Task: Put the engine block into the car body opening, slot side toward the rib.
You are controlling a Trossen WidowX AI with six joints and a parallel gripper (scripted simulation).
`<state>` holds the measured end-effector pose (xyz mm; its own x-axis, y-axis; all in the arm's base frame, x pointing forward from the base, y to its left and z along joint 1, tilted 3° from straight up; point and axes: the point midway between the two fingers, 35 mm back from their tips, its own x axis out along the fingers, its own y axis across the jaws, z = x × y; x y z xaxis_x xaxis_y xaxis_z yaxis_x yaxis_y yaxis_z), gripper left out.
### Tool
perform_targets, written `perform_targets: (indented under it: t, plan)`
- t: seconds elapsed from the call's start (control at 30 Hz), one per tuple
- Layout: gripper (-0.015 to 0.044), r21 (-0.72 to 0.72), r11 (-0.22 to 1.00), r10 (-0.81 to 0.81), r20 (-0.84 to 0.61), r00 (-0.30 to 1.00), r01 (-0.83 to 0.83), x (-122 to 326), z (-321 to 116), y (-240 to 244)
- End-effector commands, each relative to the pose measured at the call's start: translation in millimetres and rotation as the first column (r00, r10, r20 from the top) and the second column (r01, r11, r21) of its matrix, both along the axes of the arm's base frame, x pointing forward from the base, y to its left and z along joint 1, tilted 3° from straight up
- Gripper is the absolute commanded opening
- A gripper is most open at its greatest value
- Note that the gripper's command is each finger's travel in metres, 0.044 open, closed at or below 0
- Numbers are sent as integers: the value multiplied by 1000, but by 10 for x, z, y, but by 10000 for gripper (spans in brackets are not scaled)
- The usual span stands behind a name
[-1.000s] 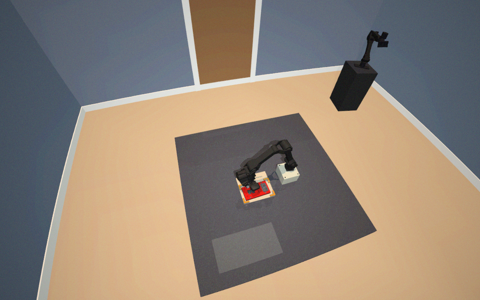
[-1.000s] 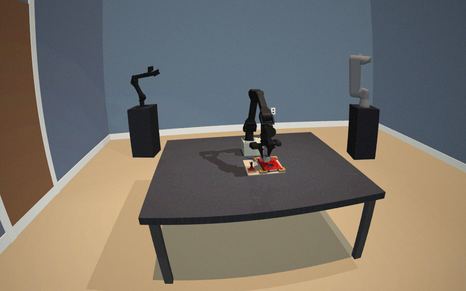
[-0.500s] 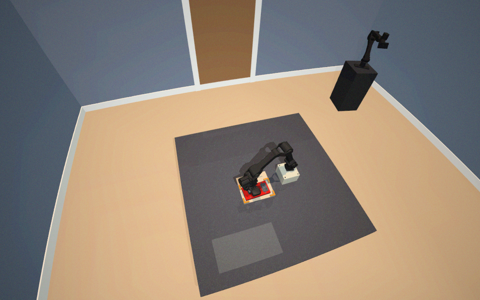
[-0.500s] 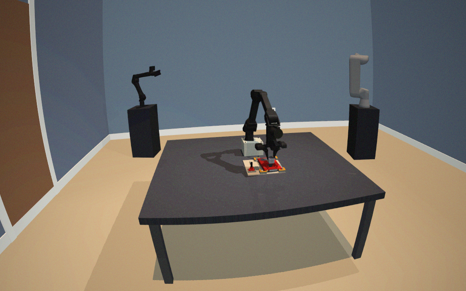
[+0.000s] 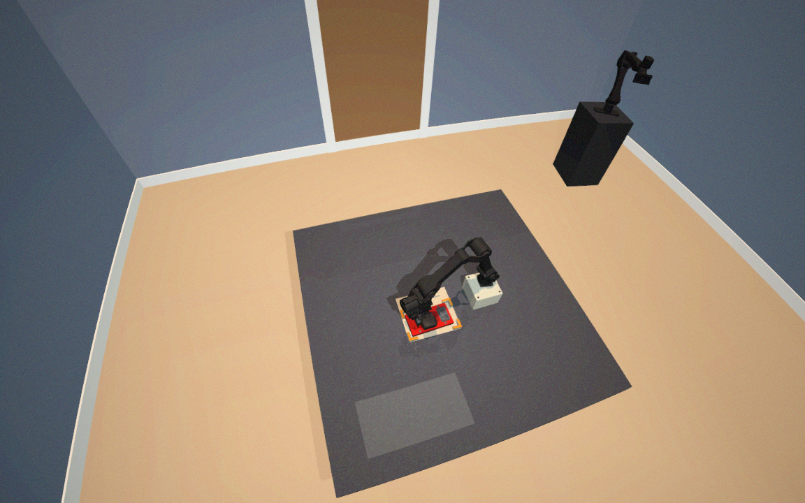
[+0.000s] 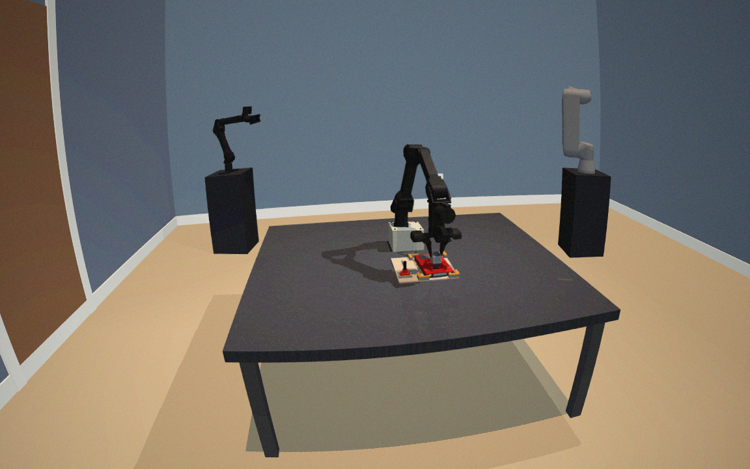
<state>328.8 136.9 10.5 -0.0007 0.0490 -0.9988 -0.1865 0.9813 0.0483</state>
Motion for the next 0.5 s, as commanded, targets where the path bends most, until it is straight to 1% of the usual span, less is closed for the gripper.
perform_targets:
  t: [0.0,0.23,0.47]
  plan:
    - [158,3,1000,14,2,1000,-14,1,2,3]
    - [158,3,1000,14,2,1000,-14,1,2,3]
    - [158,2,998,56,4,998,-56,2,4,7]
